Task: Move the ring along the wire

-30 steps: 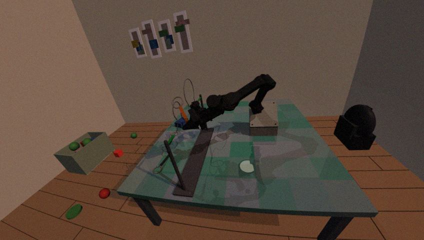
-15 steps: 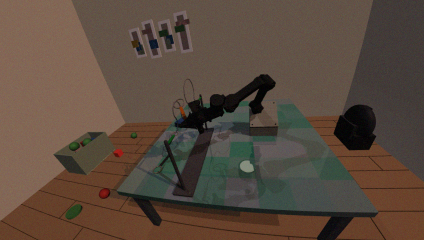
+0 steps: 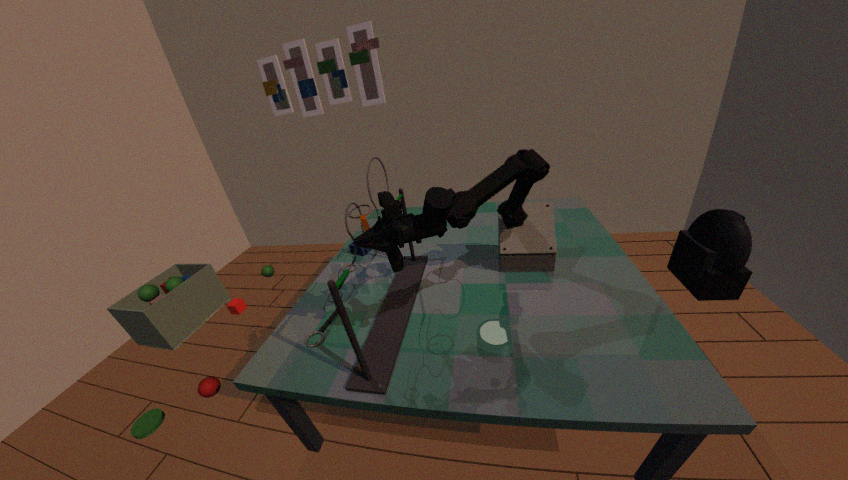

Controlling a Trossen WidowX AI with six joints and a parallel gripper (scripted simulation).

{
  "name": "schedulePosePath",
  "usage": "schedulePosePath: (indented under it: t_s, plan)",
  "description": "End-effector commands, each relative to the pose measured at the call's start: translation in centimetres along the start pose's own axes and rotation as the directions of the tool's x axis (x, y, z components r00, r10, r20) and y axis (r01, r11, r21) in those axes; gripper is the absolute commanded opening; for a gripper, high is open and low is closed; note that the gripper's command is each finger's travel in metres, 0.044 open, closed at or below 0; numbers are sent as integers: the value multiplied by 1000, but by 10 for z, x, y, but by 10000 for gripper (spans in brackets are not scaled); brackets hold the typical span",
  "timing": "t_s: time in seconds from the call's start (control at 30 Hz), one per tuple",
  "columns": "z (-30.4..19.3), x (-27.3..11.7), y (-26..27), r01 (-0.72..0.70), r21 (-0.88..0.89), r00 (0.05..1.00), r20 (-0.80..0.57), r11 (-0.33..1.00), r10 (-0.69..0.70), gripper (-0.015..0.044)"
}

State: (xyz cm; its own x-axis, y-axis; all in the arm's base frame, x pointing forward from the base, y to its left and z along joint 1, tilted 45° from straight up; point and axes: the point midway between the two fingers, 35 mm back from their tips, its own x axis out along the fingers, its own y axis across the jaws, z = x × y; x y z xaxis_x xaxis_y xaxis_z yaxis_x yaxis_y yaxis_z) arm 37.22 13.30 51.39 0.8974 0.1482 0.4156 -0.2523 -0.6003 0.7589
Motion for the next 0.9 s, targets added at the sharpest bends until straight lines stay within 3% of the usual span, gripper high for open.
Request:
schedulePosePath:
  t_s: [0.0, 0.53, 0.87]
  plan:
    - [1, 1, 8, -52, 89, 999, 15, 995, 51, -150]
    - [5, 1, 30, -212, 357, 977, 85, 910, 194, -150]
    - [4, 2, 29, -247, 411, 969, 106, 878, 223, -150]
